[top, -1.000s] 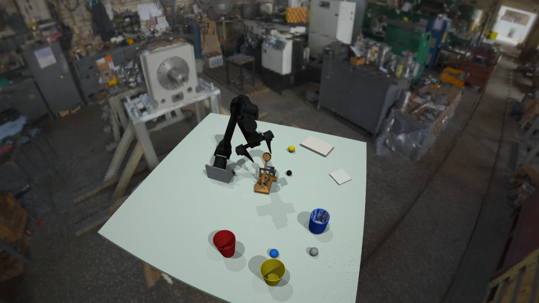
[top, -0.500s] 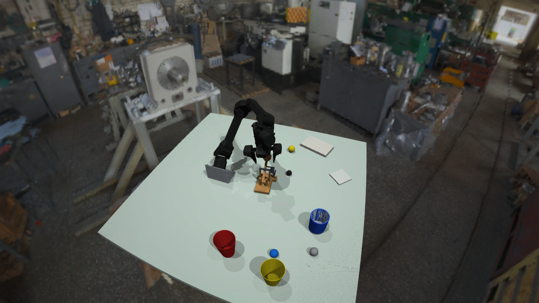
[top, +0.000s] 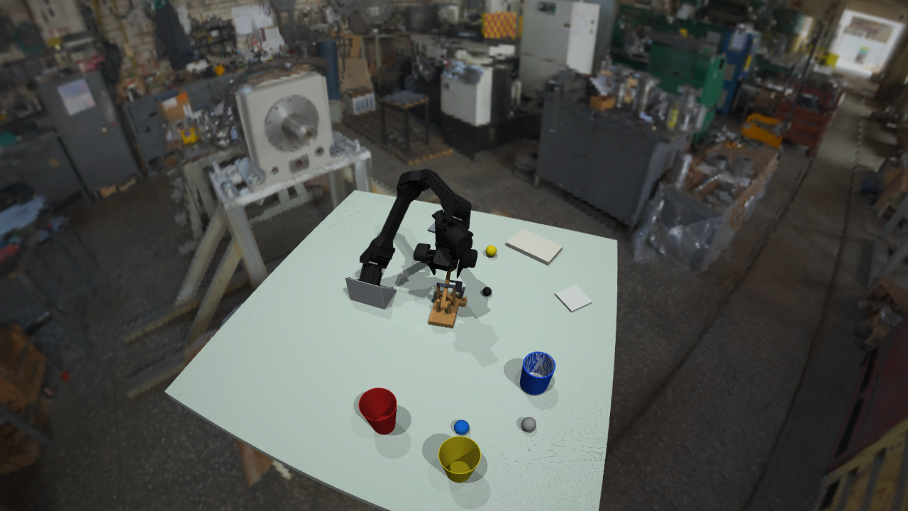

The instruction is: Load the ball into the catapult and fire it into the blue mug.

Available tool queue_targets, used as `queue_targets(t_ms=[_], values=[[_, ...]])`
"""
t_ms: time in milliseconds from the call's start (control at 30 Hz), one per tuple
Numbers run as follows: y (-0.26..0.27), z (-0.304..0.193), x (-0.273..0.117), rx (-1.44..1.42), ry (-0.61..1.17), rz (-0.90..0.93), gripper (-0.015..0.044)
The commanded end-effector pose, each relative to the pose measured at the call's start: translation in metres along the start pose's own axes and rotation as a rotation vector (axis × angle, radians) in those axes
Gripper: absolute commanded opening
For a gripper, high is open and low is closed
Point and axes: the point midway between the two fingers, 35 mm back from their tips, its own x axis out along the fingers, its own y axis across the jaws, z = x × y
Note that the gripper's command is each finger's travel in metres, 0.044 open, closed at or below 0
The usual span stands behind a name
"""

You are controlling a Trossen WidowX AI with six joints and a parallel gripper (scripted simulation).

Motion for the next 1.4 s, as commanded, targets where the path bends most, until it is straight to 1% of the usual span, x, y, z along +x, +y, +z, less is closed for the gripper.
queue_targets(t_ms=[0,333,700,1367], values=[[-0.001,0.000,0.001,0.009,-0.001,-0.009,0.0256],[-0.001,0.000,0.001,0.009,-0.001,-0.009,0.0000],[-0.001,-0.001,0.002,0.009,-0.002,-0.009,0.0000],[0.004,-0.018,0.029,0.011,-0.009,-0.008,0.0000]])
